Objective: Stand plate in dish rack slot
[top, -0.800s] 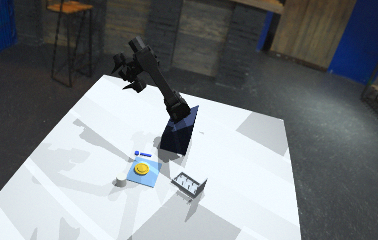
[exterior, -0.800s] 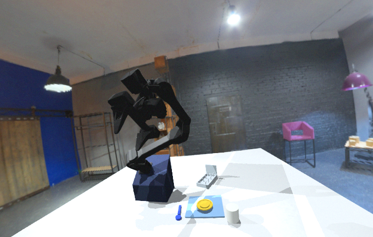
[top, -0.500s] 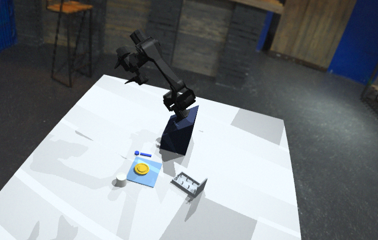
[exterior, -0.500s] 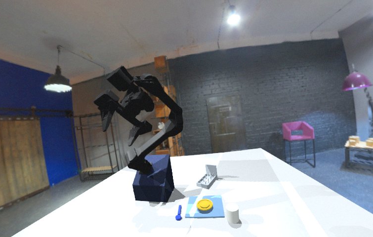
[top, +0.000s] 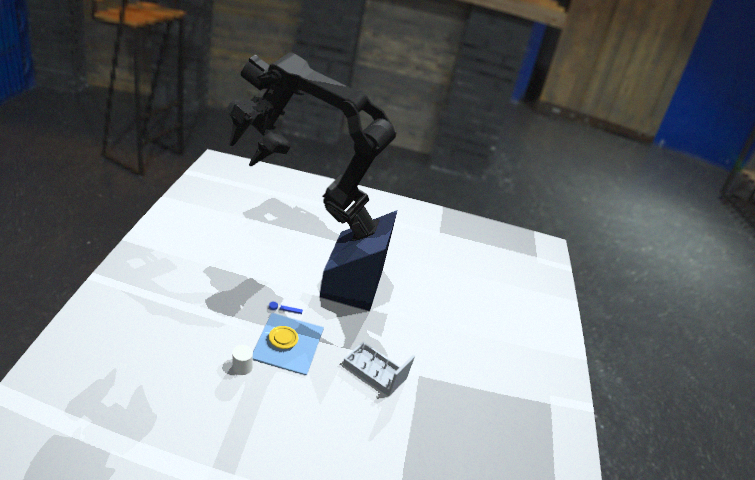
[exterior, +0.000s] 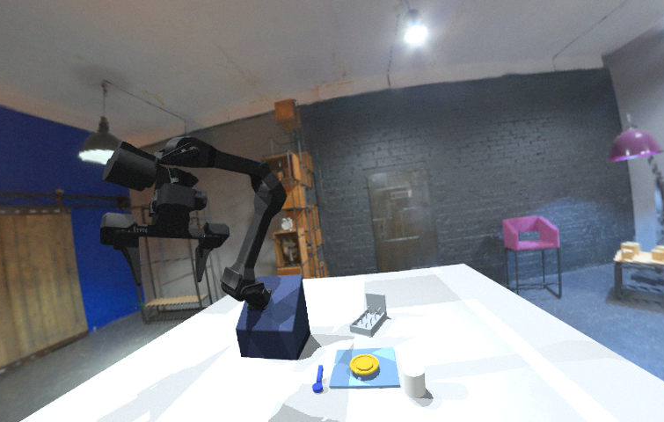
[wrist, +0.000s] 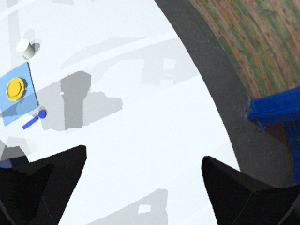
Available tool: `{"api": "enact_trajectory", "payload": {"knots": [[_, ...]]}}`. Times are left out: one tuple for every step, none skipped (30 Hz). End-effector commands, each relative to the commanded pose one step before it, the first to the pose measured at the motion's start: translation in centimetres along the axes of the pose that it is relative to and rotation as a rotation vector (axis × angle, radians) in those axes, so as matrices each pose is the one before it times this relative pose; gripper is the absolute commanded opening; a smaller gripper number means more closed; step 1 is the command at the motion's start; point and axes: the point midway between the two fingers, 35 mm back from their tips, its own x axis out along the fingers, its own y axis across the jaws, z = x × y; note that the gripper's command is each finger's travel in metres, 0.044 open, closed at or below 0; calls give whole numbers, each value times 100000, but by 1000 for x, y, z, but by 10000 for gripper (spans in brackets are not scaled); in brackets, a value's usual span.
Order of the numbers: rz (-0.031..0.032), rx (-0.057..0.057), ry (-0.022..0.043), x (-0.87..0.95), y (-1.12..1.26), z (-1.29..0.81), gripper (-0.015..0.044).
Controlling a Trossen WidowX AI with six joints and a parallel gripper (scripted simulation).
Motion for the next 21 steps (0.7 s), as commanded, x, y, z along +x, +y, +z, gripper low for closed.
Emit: {"api": "enact_trajectory", "payload": {"knots": [[7404,3943,-864,1382,-147,-619,400],[1390,778,265,314,-109,-142,400],[1367,744,304,321,-106,-133,400],[1360,714,332,329,-102,-124,400],[1353,683,359,338,-98,-115,400],[1345,653,385,346,-93,-105,400],[1772,1157,392,473,-100,-111,400],[2573,1612,665,716,-126,-137,400],[2678,1594,819,785,-110,-109,400],[2614,1222,1053,811,-95,-82,400],[2528,815,1287,833,-80,-54,400],[2452,687,1382,856,-50,-15,400],[2368,559,1471,876,-19,23,400],[2275,432,1555,893,13,61,400],[2175,306,1633,907,47,97,400],[2068,182,1705,918,82,134,400],[1910,124,1624,870,120,164,400],[1799,17,1675,873,153,192,400],[1689,-88,1725,876,187,220,400],[1574,-191,1768,877,222,246,400],[1454,-292,1805,875,257,271,400]]}}
